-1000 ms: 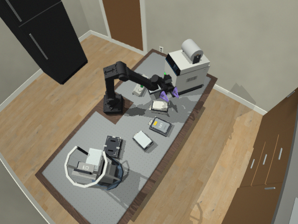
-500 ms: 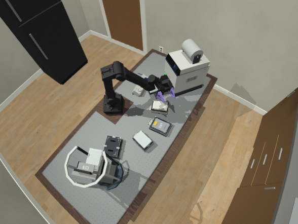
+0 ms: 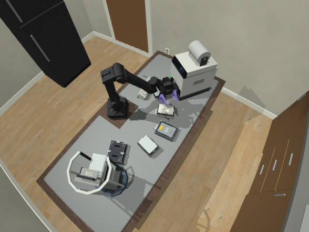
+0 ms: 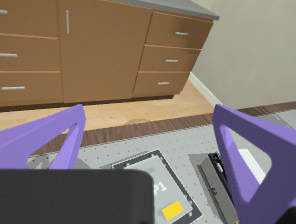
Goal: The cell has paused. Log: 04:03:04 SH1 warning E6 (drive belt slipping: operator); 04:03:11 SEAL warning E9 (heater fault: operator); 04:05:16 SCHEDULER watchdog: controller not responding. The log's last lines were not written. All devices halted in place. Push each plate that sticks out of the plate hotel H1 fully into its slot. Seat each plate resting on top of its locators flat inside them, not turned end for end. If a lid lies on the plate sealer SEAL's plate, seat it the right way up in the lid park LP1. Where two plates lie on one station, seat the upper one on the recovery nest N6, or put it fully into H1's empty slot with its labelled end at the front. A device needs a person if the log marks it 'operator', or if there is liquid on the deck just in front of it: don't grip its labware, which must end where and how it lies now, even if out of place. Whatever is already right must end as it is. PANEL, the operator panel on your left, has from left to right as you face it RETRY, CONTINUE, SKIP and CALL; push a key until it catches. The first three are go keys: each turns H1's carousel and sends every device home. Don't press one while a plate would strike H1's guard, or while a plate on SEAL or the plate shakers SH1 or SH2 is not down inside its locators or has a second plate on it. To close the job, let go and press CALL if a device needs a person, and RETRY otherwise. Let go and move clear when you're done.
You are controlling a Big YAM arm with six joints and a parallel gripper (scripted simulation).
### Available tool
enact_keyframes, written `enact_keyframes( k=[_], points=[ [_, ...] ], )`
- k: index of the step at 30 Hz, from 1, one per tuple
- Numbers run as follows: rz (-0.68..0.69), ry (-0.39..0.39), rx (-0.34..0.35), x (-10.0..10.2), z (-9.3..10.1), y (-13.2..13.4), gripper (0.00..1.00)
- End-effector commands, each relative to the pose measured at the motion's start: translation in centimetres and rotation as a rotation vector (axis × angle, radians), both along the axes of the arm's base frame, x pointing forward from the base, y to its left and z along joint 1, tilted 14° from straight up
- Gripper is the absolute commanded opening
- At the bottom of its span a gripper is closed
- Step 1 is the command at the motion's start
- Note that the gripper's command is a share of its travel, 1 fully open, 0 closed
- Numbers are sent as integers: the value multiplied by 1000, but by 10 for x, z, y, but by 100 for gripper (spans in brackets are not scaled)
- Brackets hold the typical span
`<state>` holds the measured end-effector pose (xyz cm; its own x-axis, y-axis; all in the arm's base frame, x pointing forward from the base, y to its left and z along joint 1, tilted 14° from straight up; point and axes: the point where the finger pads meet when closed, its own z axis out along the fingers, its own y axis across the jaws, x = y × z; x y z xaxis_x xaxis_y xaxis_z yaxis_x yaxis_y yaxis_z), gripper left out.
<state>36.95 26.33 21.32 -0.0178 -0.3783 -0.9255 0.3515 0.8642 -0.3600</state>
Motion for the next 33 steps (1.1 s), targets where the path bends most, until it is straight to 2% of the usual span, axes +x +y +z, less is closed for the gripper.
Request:
enact_keyframes(
  k=[1,2,3,4,5,10,14,16,23,24,31,33],
  points=[
    [-11,-74,29,-8,9,1,100],
    [-11,-74,29,-10,9,0,100],
    [-11,-41,36,-11,9,-4,100],
    [16,-48,47,-6,27,9,100],
    [1,-17,3,4,23,-2,100],
    [32,0,-11,32,33,6,100],
    [80,59,-68,53,39,7,100],
    [80,59,-68,53,39,7,100],
    [152,204,-121,86,39,-5,100],
    [154,210,-122,88,39,-7,100],
    [204,404,-120,100,28,-33,100],
    [204,404,-120,100,28,-33,100]
  ],
)
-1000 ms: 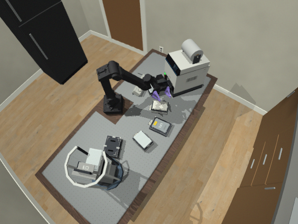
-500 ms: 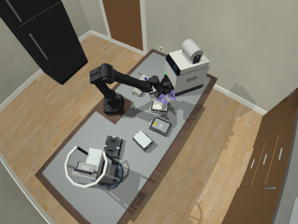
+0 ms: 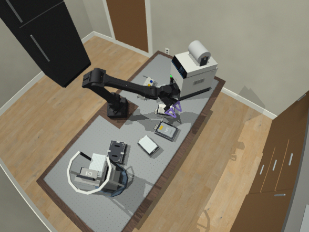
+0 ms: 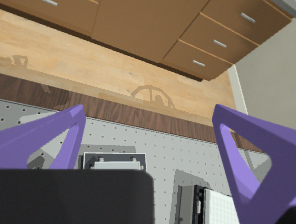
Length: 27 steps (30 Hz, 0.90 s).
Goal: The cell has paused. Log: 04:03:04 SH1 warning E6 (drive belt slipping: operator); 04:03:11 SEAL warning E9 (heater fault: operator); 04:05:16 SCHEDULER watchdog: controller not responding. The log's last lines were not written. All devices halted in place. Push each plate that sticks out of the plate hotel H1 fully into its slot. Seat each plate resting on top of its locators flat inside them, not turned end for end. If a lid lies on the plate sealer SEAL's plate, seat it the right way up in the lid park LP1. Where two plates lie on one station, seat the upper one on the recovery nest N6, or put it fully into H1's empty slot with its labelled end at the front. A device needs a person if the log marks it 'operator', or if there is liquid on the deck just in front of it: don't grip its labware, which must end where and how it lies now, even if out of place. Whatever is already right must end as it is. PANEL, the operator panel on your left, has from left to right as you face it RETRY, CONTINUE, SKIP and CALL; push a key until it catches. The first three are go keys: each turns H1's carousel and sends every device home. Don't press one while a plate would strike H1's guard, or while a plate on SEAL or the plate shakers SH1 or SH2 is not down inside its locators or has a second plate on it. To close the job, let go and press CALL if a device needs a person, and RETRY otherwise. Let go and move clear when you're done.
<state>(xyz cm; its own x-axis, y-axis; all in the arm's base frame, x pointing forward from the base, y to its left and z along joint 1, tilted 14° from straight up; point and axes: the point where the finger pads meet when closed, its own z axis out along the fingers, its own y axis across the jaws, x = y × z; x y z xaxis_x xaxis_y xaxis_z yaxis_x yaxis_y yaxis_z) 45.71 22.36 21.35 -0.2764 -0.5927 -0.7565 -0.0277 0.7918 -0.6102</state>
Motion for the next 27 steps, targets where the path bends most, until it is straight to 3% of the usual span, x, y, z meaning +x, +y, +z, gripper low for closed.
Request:
enact_keyframes(
  k=[1,13,17,18,20,22,23,27],
  points=[
    [-17,27,95,12,26,2,100],
    [-68,372,156,-14,22,-48,100],
    [-77,403,164,-21,22,-56,100],
    [-91,454,154,-22,9,-58,100],
    [-96,458,180,-32,22,-66,100],
    [-109,501,177,-44,11,-76,100],
    [-117,514,198,-43,21,-77,100],
    [-153,599,226,-59,20,-90,100]
  ],
)
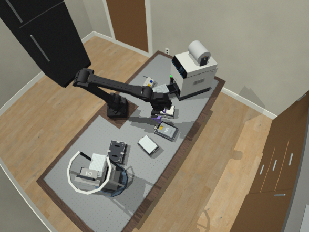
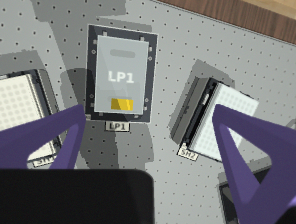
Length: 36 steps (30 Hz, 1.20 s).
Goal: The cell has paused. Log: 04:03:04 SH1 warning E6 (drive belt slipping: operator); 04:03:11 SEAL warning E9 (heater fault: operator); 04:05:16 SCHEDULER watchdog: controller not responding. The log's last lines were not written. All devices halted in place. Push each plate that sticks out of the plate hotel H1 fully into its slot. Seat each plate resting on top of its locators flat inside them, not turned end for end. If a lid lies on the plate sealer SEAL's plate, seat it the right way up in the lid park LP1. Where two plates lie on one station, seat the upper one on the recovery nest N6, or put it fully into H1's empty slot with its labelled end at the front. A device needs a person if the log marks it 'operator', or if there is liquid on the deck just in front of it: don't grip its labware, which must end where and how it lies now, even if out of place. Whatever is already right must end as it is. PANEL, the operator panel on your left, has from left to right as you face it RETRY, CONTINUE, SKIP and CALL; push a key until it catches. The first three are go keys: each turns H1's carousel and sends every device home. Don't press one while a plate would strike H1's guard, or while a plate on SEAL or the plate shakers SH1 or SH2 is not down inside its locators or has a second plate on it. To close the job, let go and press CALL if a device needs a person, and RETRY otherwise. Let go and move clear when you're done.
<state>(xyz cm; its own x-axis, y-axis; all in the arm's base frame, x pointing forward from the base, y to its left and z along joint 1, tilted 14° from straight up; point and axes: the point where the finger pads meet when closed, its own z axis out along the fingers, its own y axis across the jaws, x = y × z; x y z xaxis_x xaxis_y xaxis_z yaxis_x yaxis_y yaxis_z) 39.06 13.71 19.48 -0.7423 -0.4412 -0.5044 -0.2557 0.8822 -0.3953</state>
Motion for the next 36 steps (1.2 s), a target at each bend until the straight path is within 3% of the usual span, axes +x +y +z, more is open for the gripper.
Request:
enact_keyframes(
  k=[1,3,7,8,11,12,13,15,17,19,20,22,24,25,28,30,34,35,36],
  points=[
    [-66,-22,64,4,39,-6,100],
    [-95,38,77,-4,37,-12,100],
    [-111,65,86,-13,37,-18,100],
    [-128,119,78,-14,26,-20,100],
    [-162,174,95,-27,26,-28,100],
    [-162,155,109,-34,34,-32,100],
    [-167,208,78,-53,7,-42,100],
    [-196,211,123,-47,33,-40,100],
    [-205,267,94,-70,5,-52,100],
    [-235,269,138,-64,31,-50,100],
    [-244,312,118,-79,12,-57,100],
    [-266,353,116,-93,4,-64,100],
    [-266,353,116,-93,4,-64,100],
    [-281,352,139,-80,20,-59,100],
    [-331,418,156,-90,18,-64,100],
    [-336,445,140,-115,2,-74,100],
    [-319,444,135,-124,1,-74,100],
    [-310,395,163,-109,25,-68,100],
    [-310,387,167,-107,25,-68,100]
  ],
)
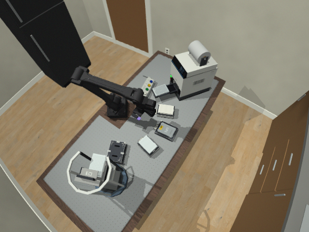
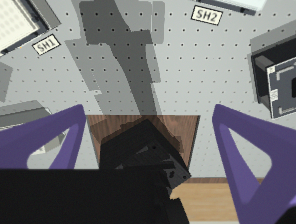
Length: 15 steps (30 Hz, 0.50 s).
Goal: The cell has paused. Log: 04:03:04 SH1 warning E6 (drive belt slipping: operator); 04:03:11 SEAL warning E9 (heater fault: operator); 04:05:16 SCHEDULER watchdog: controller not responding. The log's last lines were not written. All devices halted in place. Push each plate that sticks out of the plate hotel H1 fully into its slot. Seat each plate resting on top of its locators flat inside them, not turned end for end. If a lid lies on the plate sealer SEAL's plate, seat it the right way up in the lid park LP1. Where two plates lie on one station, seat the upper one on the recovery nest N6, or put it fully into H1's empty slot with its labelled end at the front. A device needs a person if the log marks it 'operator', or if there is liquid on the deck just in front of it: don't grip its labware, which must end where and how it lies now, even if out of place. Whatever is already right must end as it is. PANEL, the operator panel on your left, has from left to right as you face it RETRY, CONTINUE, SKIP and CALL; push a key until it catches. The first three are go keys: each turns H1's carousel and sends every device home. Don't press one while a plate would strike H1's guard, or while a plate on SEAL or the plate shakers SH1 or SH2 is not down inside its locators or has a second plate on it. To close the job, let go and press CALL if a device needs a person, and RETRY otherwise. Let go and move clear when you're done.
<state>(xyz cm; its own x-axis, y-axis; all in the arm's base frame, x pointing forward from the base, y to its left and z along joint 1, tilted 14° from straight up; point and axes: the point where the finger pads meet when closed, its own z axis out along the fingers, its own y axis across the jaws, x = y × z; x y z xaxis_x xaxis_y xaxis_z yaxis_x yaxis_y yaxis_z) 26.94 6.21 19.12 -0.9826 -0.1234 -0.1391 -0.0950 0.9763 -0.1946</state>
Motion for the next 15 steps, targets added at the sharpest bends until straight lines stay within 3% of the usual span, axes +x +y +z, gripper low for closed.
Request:
enact_keyframes(
  k=[1,12,15],
  points=[
    [-4,-33,14,9,13,4,100],
    [-4,-33,14,9,13,4,100],
    [-2,-52,22,11,33,11,100]
  ],
)
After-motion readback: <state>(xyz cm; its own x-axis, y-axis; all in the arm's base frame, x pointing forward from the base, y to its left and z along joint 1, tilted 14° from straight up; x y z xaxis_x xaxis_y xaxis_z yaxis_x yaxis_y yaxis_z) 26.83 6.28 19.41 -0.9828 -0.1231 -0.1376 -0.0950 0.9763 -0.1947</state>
